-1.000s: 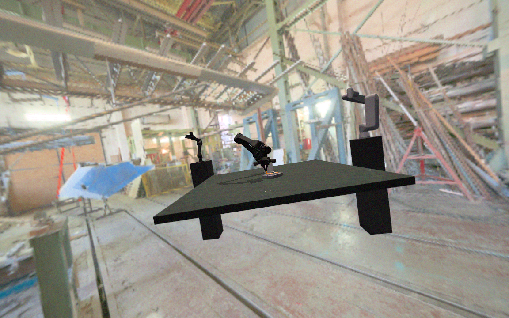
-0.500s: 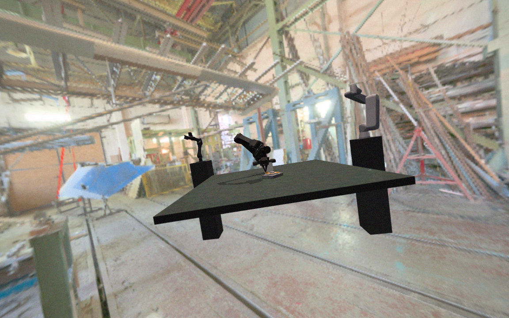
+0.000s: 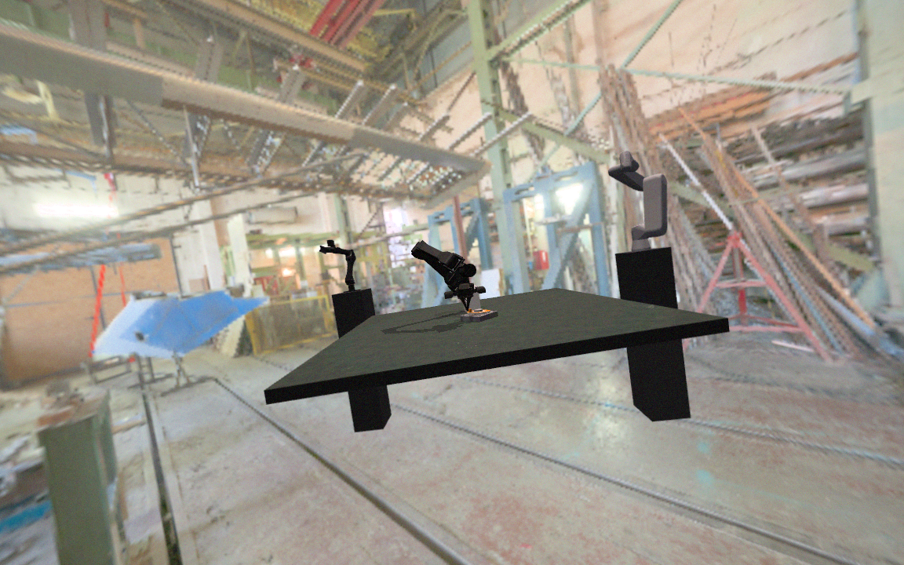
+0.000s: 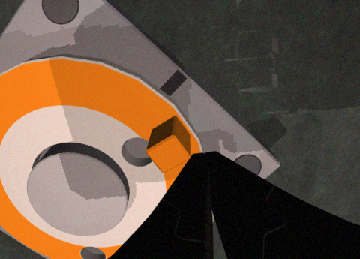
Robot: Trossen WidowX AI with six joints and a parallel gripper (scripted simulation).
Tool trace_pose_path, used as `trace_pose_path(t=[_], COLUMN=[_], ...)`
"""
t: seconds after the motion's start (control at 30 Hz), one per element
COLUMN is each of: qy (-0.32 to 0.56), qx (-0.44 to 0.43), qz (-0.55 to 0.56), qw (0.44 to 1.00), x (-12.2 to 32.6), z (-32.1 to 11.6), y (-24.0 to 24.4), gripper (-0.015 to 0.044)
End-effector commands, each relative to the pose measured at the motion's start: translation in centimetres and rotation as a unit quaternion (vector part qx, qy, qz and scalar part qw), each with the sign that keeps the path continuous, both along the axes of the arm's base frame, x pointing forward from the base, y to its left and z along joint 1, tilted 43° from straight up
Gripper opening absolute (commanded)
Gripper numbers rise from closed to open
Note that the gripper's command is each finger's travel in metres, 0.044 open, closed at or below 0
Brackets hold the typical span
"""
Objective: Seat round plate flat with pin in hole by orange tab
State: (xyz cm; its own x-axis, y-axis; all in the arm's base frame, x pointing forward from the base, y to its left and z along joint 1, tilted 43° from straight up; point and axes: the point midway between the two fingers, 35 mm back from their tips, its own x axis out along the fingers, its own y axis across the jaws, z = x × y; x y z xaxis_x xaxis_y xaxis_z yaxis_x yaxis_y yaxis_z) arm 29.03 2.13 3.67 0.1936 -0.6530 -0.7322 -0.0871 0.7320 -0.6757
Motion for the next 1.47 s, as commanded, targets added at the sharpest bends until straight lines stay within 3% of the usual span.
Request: trace_pose_path(t=[0.0,0.4,0.73,1.43], qy=[-0.001,-0.001,0.000,0.002], qx=[-0.002,-0.002,-0.001,-0.005], qz=[0.002,0.002,0.002,0.004], qw=[1.000,1.000,1.000,1.000], x=[0.4,1.0,-0.2,-0.1], z=[0.0,-0.1,3.2,2.6], y=[0.1,0.4,3.3,2.9], gripper=[0.0000,0.0000,0.0000,0.0000])
